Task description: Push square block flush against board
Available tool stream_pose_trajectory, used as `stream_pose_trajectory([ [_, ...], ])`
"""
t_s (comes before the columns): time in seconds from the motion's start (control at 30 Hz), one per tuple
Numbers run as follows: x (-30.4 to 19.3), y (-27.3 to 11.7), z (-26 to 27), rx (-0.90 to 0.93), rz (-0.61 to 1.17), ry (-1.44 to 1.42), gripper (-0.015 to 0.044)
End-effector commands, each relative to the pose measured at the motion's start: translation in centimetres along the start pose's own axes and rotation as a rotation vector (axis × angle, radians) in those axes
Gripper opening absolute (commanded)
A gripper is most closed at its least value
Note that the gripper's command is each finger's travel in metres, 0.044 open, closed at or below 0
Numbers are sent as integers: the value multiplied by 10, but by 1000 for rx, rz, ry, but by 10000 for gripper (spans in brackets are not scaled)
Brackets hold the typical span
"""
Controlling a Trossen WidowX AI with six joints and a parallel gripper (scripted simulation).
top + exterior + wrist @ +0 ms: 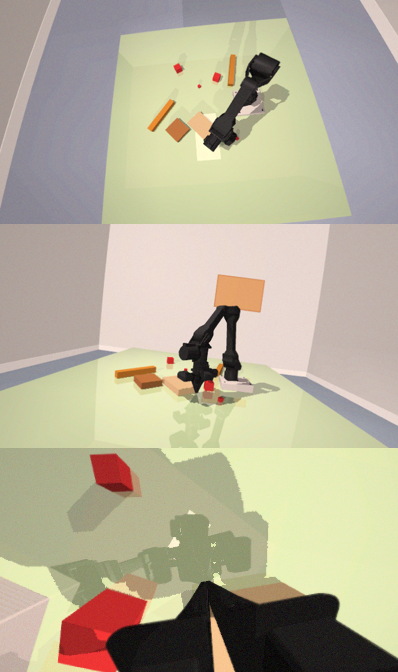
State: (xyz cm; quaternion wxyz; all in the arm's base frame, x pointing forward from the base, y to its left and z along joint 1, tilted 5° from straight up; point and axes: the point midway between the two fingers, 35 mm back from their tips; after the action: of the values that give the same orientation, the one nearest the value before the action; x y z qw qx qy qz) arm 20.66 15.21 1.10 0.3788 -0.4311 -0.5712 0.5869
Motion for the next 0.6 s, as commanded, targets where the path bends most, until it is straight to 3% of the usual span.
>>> stream_pose_trajectory([
  [0.0, -4, 0, -2, -4, 4, -2, 0],
  [0.57, -8, 0, -4, -4, 4, -2, 0],
])
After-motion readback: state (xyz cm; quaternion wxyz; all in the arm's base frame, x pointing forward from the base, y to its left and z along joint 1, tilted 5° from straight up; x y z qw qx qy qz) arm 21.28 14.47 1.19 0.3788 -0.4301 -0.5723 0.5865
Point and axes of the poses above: the point midway between the two fingers, 35 mm back from their tips, its own y axis out along the fingers, its own z axis across the jaws, x = y × z, and after that the axes turned 12 degrees about y, right-handed
